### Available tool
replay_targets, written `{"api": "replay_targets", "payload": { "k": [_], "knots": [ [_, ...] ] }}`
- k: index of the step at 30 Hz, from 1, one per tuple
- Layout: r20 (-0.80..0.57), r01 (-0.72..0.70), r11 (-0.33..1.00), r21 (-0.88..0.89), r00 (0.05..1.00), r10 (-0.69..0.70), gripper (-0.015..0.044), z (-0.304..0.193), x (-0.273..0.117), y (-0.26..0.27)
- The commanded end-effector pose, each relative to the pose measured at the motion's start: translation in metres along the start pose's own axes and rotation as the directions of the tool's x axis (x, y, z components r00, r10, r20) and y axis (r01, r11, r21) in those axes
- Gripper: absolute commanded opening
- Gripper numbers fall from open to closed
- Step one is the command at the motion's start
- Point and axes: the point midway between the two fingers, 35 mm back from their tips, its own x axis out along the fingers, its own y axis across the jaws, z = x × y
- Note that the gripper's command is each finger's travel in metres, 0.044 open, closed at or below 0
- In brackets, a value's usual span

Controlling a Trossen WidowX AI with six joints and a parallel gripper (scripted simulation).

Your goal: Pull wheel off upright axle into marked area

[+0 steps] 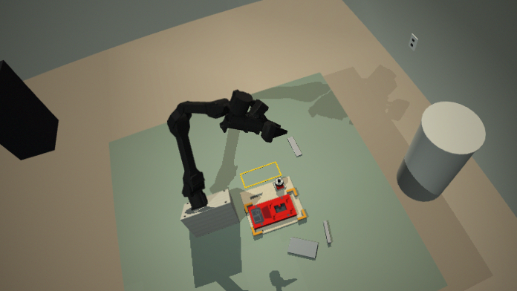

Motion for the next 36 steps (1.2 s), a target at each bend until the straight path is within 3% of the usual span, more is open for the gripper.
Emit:
{"api": "replay_targets", "payload": {
  "k": [1, 10, 19, 33, 36],
  "knots": [
    [-0.077, -0.066, 0.996, 0.062, 0.995, 0.07, 0.03, -0.021, 0.03, 0.015],
    [-0.261, -0.189, 0.961, 0.2, 0.936, 0.238, 0.03, -0.073, 0.09, 0.062],
    [-0.442, -0.247, 0.91, 0.333, 0.811, 0.382, 0.03, -0.132, 0.131, 0.118],
    [-0.684, -0.215, 0.847, 0.487, 0.509, 0.522, 0.03, -0.229, 0.154, 0.205],
    [-0.694, -0.21, 0.845, 0.492, 0.492, 0.526, 0.03, -0.234, 0.154, 0.209]
  ]
}}
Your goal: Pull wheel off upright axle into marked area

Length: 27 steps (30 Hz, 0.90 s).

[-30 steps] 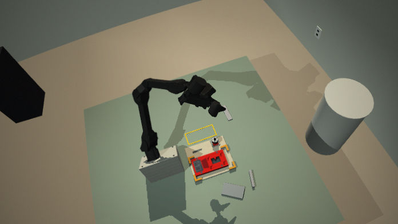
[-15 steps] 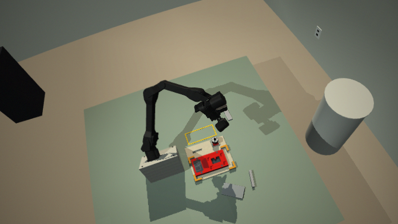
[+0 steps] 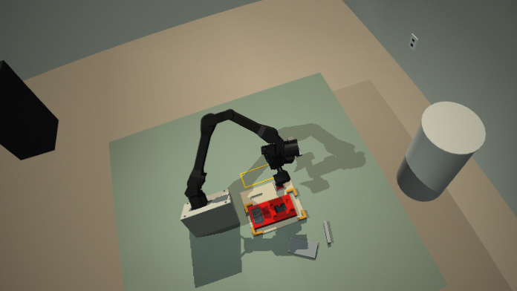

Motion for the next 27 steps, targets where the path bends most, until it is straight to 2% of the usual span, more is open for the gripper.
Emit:
{"api": "replay_targets", "payload": {
  "k": [1, 12, 27],
  "knots": [
    [-0.028, 0.0, 1.0, 0.02, 1.0, 0.0, 0.03, -0.005, 0.006, 0.0],
    [-0.028, 0.001, 1.0, 0.02, 1.0, 0.0, 0.03, 0.002, 0.012, -0.008],
    [-0.028, -0.003, 1.0, 0.02, 1.0, 0.003, 0.03, -0.001, 0.081, -0.006]
  ]
}}
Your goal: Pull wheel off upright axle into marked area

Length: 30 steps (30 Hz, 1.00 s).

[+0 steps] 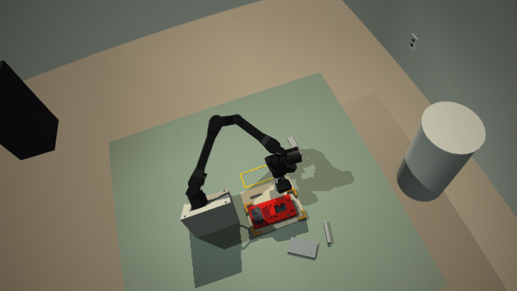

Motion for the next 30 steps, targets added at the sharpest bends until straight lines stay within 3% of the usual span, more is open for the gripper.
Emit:
{"api": "replay_targets", "payload": {
  "k": [1, 2, 5, 14, 20, 30],
  "knots": [
    [0.002, -0.005, 1.0, 0.006, 1.0, 0.005, 0.03, -0.0011, 0.0078, -0.0005],
    [0.002, -0.005, 1.0, 0.006, 1.0, 0.005, 0.03, -0.0011, 0.0078, -0.0005],
    [-0.004, -0.001, 1.0, 0.001, 1.0, 0.001, 0.0221, -0.0014, 0.0052, 0.0003],
    [-0.004, -0.001, 1.0, 0.001, 1.0, 0.001, 0.0161, -0.0014, 0.0052, 0.0003],
    [-0.004, -0.001, 1.0, 0.001, 1.0, 0.001, 0.0004, -0.0013, 0.004, 0.0003],
    [-0.003, -0.001, 1.0, 0.001, 1.0, 0.001, 0.0, -0.0012, 0.0008, 0.0002]
  ]
}}
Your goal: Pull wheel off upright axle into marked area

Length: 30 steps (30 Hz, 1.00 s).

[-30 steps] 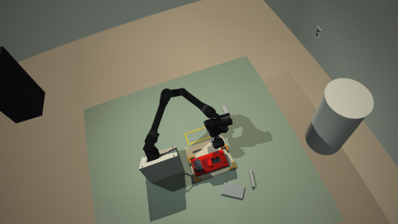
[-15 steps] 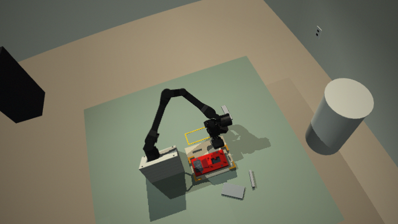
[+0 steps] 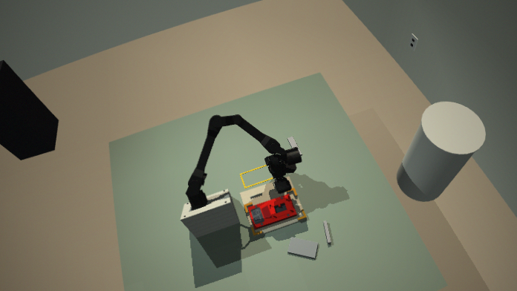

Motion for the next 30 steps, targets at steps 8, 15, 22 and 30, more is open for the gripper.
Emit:
{"api": "replay_targets", "payload": {
  "k": [8, 15, 22, 30],
  "knots": [
    [0.006, 0.0, 1.0, -0.001, 1.0, 0.0, 0.0, 0.0011, -0.0056, -0.0004],
    [0.006, 0.0, 1.0, -0.001, 1.0, 0.0, 0.0, 0.0011, -0.0079, -0.0004],
    [0.007, 0.0, 1.0, -0.001, 1.0, 0.0, 0.0, 0.0011, -0.0102, -0.0005],
    [0.007, 0.0, 1.0, 0.0, 1.0, 0.0, 0.0, 0.0011, -0.0128, -0.0005]
  ]
}}
